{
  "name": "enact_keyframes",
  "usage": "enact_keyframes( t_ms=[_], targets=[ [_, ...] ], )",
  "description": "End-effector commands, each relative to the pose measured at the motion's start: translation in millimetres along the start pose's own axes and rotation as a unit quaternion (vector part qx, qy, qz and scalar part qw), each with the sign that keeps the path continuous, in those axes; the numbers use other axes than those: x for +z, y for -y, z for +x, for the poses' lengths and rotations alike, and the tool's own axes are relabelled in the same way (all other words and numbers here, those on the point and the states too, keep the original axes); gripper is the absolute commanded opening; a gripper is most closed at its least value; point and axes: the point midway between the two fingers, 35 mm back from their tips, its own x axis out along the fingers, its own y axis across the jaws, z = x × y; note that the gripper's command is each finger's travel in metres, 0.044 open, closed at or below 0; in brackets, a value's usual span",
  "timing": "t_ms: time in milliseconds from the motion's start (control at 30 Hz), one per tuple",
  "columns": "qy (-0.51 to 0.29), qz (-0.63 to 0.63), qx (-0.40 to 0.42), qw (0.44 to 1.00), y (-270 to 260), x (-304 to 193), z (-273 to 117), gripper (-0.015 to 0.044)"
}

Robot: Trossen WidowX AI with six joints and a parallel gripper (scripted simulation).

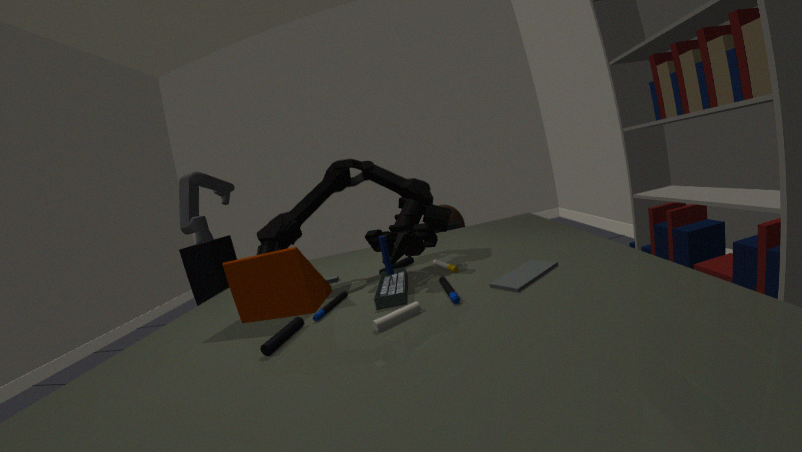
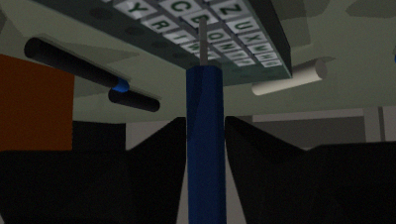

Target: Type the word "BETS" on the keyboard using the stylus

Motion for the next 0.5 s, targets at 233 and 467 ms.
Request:
enact_keyframes(
  t_ms=[233,467],
  targets=[
    [0.000,0.001,0.003,1.000,-0.1,0.2,1.5,0.0081],
    [0.000,0.001,0.003,1.000,-0.1,-6.8,-2.4,0.0081]
  ],
)
